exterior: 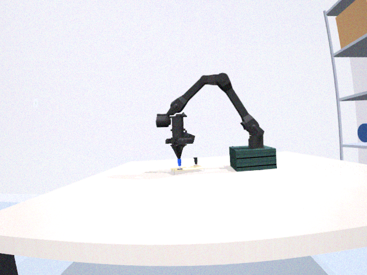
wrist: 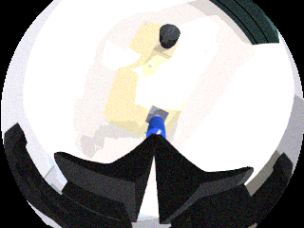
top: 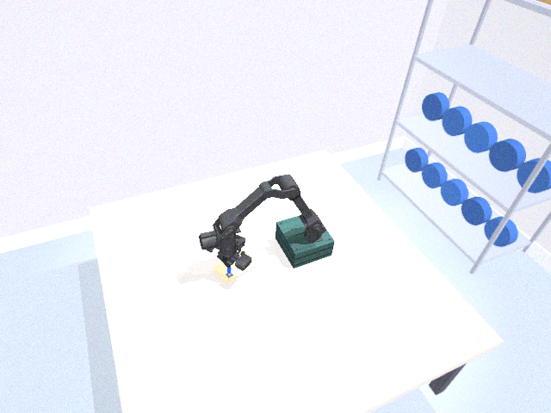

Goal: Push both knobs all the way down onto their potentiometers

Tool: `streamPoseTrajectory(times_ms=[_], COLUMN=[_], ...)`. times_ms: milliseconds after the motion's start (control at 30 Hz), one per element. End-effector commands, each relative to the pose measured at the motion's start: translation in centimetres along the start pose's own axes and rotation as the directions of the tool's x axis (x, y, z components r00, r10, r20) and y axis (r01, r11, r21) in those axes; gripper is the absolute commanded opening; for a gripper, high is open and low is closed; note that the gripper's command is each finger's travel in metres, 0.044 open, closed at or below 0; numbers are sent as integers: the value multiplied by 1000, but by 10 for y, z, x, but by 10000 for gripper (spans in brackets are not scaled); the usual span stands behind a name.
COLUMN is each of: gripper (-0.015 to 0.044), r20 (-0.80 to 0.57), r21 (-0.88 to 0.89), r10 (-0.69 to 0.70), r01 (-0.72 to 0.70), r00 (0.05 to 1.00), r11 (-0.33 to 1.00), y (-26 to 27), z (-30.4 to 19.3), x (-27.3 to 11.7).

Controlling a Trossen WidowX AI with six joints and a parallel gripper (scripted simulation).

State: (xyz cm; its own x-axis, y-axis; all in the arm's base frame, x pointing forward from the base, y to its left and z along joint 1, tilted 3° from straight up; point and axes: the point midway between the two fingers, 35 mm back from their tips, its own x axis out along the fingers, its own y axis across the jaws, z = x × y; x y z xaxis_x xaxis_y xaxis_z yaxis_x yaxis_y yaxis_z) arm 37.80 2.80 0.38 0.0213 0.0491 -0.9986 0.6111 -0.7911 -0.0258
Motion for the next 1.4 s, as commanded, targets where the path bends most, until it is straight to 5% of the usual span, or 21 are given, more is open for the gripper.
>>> streamPoseTrajectory(times_ms=[0,1367], gripper=[0,0], r20=[12,12], r21=[4,4], r10=[-5,-5], r01=[5,5], r00=[1000,1000], r11=[1000,1000], y=[1,1], z=[-1,-1], x=[20,27])
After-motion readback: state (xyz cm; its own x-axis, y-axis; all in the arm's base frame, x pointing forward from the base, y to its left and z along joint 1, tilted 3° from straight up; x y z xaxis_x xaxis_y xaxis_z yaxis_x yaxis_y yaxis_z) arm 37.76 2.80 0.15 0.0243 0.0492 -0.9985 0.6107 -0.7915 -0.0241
